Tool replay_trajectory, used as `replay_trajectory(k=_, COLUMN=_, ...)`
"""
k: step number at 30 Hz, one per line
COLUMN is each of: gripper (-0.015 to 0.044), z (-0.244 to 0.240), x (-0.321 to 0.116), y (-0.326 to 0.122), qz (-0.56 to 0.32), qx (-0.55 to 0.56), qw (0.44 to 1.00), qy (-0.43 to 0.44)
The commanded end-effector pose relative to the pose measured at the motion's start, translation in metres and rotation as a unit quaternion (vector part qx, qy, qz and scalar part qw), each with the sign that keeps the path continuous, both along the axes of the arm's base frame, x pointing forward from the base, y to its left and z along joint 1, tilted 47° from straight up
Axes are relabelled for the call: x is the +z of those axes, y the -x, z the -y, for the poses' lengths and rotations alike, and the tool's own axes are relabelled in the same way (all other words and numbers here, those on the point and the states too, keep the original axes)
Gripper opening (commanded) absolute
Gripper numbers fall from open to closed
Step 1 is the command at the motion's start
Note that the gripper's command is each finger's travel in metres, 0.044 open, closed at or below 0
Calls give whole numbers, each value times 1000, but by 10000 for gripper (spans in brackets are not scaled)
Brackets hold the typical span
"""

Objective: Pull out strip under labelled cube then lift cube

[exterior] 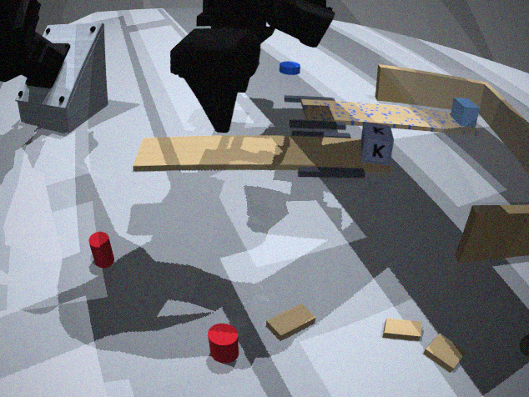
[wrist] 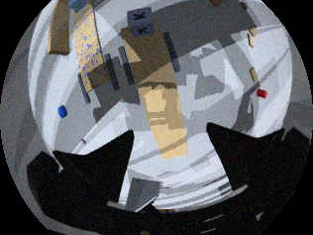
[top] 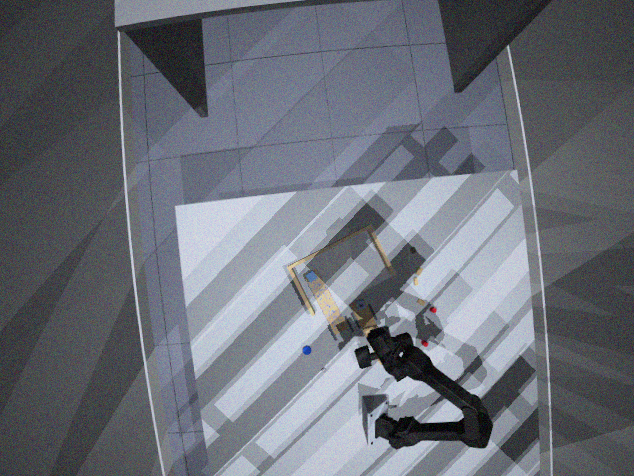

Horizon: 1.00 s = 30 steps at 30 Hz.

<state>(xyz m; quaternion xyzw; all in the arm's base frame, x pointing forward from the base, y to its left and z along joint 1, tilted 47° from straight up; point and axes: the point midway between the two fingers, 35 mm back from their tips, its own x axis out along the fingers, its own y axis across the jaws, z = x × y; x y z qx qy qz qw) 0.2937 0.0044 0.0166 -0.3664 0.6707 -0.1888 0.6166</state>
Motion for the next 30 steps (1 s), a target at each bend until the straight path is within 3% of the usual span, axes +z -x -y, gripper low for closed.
replay_trajectory(k=1, gripper=440, z=-6, x=-3, y=-14, qz=0, qx=-3, qw=1000, qy=-1)
replay_trajectory(k=30, gripper=440, z=-43, x=-19, y=-110, qz=4, qx=-3, qw=1000, qy=-2)
